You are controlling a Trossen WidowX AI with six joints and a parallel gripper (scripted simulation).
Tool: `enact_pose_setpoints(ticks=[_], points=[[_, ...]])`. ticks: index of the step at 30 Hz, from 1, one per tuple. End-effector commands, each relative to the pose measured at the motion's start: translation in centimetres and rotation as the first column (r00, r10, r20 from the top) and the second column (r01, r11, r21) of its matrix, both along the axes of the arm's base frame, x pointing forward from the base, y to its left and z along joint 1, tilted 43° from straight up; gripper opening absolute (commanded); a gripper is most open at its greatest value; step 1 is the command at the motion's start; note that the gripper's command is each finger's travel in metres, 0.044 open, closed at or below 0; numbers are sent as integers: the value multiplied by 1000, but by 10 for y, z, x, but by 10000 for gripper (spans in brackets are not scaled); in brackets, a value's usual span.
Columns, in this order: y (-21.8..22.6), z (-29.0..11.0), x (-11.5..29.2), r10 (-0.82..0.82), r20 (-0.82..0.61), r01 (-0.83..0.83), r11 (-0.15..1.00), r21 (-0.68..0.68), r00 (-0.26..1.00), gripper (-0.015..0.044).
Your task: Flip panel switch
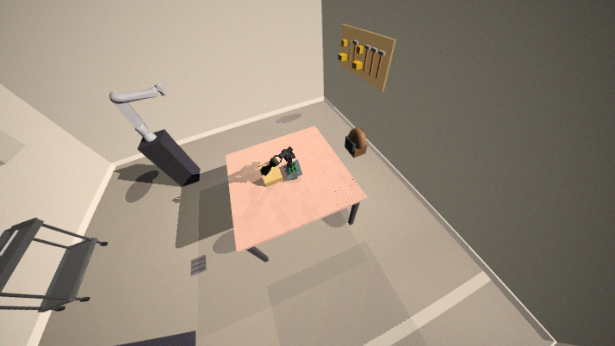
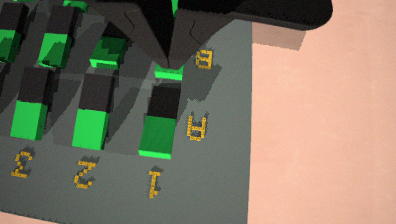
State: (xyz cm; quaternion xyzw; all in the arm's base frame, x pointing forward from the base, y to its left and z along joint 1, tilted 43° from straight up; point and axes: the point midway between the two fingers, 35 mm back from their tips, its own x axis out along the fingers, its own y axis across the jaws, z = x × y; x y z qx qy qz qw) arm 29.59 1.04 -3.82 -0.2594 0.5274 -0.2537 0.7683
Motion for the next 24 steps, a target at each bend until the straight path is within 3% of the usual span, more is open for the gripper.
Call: enact_pose_setpoints(ticks=[1,7,13,24], points=[[-1,0,0,1,-3,-1,1000,-4,1000,0],[1,1,-1,0,-1,0,1000,0,1000,0],[42,42,-23,19,14,-19,1000,-4,1000,0],[10,76,-39,19,13,-19,1000,-6,1000,0]])
